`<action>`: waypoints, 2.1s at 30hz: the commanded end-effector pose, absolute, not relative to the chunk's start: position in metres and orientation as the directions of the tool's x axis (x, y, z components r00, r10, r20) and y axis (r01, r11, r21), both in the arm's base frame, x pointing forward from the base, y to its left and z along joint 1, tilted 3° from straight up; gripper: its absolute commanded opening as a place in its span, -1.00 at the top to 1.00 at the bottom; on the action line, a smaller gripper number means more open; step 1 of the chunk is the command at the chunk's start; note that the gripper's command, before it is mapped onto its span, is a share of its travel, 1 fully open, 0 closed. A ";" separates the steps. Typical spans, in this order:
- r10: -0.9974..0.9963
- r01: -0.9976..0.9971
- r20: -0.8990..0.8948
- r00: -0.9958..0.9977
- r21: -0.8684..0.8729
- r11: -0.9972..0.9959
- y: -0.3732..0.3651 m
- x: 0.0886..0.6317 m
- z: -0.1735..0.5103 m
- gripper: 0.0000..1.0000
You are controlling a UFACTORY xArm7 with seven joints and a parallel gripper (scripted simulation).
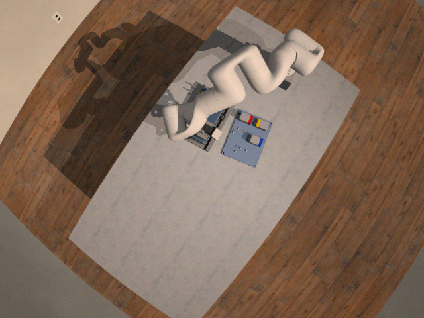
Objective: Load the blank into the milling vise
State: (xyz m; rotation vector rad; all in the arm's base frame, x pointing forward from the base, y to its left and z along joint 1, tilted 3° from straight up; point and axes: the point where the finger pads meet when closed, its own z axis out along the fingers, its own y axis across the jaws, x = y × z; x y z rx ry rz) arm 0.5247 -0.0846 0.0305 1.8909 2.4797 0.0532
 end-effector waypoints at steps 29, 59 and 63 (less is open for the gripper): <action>0.964 0.963 -0.001 -0.265 0.047 0.265 -0.086 0.523 0.124 -1.00; 0.964 0.963 -0.001 -0.265 0.047 0.265 -0.086 0.523 0.110 -1.00; 0.964 0.963 -0.001 -0.265 0.047 0.265 -0.086 0.523 0.110 -1.00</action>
